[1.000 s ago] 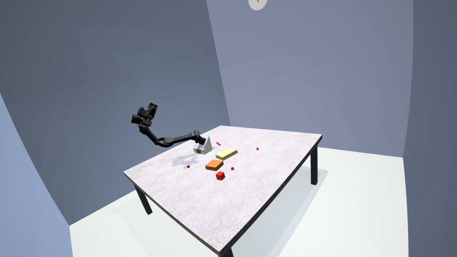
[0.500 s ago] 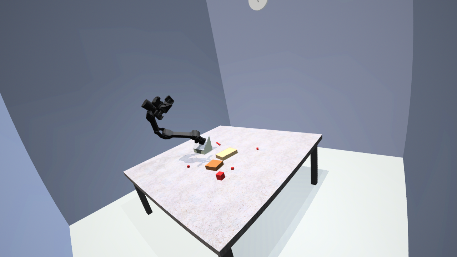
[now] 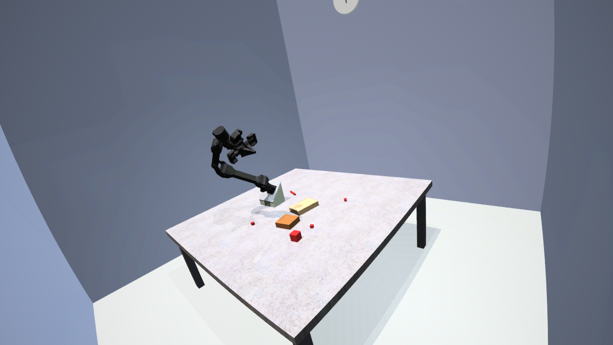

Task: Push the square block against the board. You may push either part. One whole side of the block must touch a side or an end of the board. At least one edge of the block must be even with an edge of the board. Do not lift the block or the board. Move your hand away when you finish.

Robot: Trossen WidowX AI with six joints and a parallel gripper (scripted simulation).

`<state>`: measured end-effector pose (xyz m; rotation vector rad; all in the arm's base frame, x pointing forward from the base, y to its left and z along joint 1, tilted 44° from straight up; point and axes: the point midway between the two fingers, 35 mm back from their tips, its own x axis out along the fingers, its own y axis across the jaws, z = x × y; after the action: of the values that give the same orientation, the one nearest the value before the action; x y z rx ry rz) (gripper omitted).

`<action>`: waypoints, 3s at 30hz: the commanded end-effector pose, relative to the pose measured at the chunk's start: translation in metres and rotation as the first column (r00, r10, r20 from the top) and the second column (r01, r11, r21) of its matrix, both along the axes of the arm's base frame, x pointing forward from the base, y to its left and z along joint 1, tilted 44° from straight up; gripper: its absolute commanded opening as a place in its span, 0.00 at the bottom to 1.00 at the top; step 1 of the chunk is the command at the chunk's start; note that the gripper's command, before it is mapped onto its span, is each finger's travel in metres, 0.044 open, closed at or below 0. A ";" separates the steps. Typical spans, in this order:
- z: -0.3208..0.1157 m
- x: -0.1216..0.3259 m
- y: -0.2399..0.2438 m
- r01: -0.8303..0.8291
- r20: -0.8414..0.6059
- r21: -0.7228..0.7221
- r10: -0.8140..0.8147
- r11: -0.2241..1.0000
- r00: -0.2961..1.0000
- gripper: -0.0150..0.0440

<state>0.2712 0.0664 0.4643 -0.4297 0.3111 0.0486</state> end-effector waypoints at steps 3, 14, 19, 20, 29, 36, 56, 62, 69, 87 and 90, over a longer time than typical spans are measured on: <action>-0.034 0.026 -0.010 0.045 -0.110 -0.096 -0.056 0.994 0.992 0.25; -0.112 0.088 -0.043 0.176 -0.320 -0.257 -0.256 0.950 0.912 0.25; -0.155 0.110 -0.066 0.218 -0.411 -0.335 -0.350 0.917 0.841 0.25; -0.163 0.113 -0.071 0.226 -0.428 -0.352 -0.371 0.908 0.824 0.25; -0.235 0.130 -0.123 0.268 -0.548 -0.500 -0.540 0.824 0.638 0.25; -0.292 0.129 -0.165 0.254 -0.610 -0.604 -0.643 0.755 0.463 0.25; -0.350 0.129 -0.218 0.240 -0.622 -0.639 -0.674 0.731 0.399 0.25; -0.348 0.122 -0.220 0.239 -0.622 -0.639 -0.674 0.731 0.398 0.25; -0.347 0.114 -0.223 0.239 -0.623 -0.639 -0.674 0.731 0.398 0.25; -0.345 0.091 -0.228 0.238 -0.623 -0.639 -0.674 0.731 0.397 0.25; -0.345 0.087 -0.229 0.238 -0.623 -0.639 -0.674 0.731 0.397 0.25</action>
<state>0.3671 -0.1593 0.1262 -0.7656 1.4263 -0.4387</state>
